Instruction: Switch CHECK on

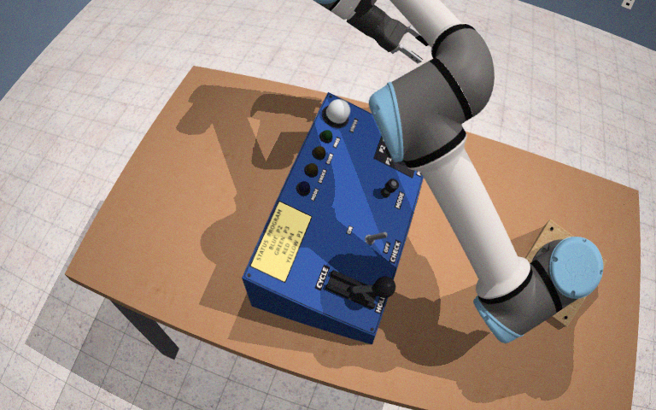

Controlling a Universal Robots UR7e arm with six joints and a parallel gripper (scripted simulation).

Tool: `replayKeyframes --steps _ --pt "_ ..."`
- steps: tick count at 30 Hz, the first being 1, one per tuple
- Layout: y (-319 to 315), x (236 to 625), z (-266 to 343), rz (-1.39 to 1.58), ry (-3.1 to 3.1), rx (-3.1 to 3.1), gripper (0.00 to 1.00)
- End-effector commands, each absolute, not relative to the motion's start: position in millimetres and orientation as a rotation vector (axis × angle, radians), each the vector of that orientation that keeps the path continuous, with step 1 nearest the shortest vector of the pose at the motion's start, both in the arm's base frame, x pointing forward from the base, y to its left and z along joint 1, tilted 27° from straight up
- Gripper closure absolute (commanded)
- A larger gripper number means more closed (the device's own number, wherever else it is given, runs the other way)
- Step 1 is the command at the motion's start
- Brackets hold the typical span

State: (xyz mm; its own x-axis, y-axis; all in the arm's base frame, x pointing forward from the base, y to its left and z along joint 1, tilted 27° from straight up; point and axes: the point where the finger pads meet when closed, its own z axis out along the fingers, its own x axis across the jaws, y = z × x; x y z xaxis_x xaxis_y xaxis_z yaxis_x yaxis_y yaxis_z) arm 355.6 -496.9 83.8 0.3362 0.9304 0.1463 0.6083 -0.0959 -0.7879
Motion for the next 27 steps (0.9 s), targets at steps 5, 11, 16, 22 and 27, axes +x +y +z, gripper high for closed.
replayKeyframes --steps 5,11,16,22,27 --pt "-497.4 355.4 84.7 0.508 -1.366 -1.804 0.0" --pt "-497.4 355.4 84.7 0.508 -1.366 -1.804 0.0" --pt "-497.4 355.4 84.7 0.508 -1.366 -1.804 0.0" --pt "-497.1 355.1 85.4 0.508 -1.364 -1.806 0.0" --pt "-495.7 353.4 88.3 0.507 -1.352 -1.817 0.0"
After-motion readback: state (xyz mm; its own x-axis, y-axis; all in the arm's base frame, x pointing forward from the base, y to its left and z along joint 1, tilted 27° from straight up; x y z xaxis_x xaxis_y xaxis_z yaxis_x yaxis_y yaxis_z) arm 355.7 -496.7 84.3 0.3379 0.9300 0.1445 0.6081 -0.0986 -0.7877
